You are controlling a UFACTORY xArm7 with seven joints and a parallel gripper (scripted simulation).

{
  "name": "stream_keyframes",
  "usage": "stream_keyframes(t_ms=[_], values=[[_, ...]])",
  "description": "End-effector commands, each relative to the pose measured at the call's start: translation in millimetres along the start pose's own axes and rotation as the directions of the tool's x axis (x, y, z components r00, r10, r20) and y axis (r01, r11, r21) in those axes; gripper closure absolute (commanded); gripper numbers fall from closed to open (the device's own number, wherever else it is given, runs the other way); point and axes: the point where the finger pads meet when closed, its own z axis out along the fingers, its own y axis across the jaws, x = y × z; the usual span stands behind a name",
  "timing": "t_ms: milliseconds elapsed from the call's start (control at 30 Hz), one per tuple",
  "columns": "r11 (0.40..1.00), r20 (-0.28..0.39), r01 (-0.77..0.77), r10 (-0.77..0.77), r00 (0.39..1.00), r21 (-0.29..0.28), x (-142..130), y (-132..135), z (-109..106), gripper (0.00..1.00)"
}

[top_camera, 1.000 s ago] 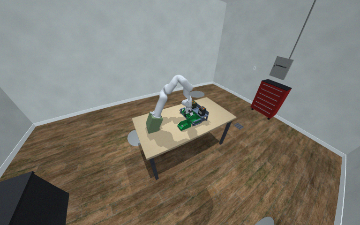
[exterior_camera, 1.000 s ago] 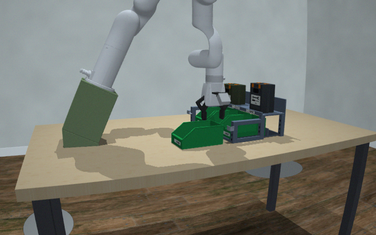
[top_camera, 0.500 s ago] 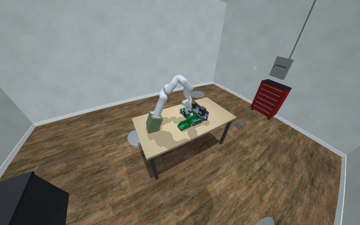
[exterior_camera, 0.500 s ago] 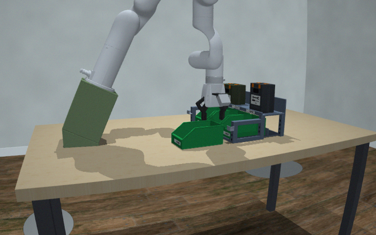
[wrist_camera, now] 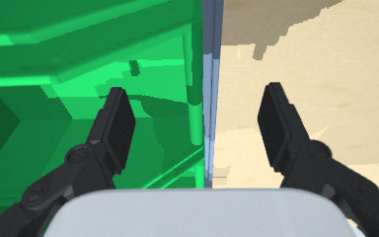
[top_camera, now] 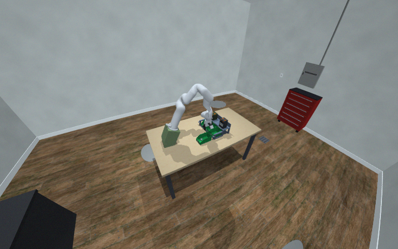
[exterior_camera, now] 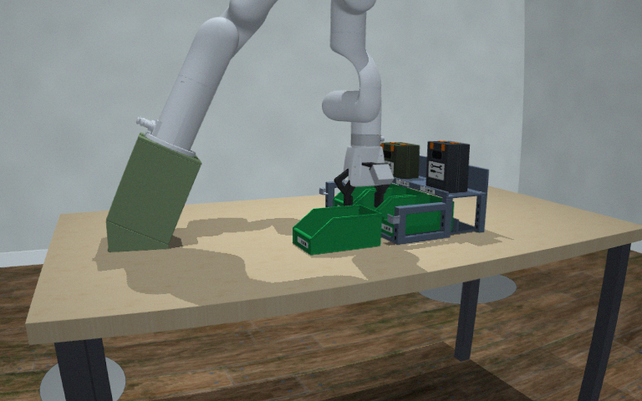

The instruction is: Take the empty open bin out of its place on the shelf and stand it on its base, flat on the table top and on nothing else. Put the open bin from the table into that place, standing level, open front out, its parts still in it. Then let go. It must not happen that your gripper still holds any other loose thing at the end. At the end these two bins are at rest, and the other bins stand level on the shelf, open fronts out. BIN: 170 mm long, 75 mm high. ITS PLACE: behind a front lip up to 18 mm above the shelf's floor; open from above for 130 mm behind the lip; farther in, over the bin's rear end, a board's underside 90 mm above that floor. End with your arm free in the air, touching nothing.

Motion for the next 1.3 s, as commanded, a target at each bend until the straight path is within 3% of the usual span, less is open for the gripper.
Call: stream_keyframes(t_ms=[0,967,1000,1267], values=[[1.000,-0.001,0.000,0.000,1.000,0.003,0.2,-1.4,1.7,0.05],[1.000,-0.001,0.000,0.000,1.000,0.003,0.2,-1.4,5.7,0.05],[1.000,-0.001,0.000,0.000,1.000,0.003,0.2,-1.4,5.7,1.00],[1.000,-0.001,0.000,0.000,1.000,0.003,0.2,-1.4,5.7,1.00]])
